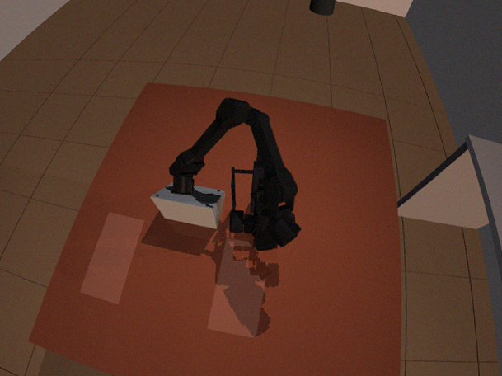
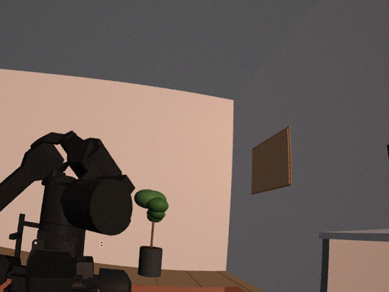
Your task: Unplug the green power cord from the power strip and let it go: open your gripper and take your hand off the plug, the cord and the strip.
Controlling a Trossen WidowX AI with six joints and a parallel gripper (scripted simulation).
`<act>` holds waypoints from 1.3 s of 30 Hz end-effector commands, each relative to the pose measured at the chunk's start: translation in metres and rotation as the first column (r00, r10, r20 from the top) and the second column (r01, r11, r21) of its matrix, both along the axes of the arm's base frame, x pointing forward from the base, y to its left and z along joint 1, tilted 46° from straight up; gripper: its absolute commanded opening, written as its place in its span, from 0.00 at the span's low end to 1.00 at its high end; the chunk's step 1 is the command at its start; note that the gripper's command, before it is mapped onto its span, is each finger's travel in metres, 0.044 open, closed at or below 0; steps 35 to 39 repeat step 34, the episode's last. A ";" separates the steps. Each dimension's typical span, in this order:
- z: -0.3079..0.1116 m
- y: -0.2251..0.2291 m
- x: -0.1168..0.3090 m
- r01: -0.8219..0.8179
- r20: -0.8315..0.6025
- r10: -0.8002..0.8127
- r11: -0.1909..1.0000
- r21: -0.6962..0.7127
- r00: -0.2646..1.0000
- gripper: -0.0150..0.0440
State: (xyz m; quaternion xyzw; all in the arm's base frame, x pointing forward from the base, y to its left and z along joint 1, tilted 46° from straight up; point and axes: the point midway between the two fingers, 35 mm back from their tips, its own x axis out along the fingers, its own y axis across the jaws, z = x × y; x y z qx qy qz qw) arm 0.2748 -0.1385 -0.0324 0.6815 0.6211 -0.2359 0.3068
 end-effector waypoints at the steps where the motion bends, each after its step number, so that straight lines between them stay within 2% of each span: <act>1: 0.000 0.001 0.000 0.006 -0.001 -0.006 1.000 0.005 1.000 0.70; 8: -0.009 -0.014 0.002 0.006 -0.001 -0.006 1.000 0.003 1.000 1.00; 14: -0.033 -0.050 0.002 0.006 0.000 -0.006 1.000 0.000 1.000 1.00; 39: -0.033 -0.050 0.002 0.006 0.000 -0.006 1.000 0.000 1.000 1.00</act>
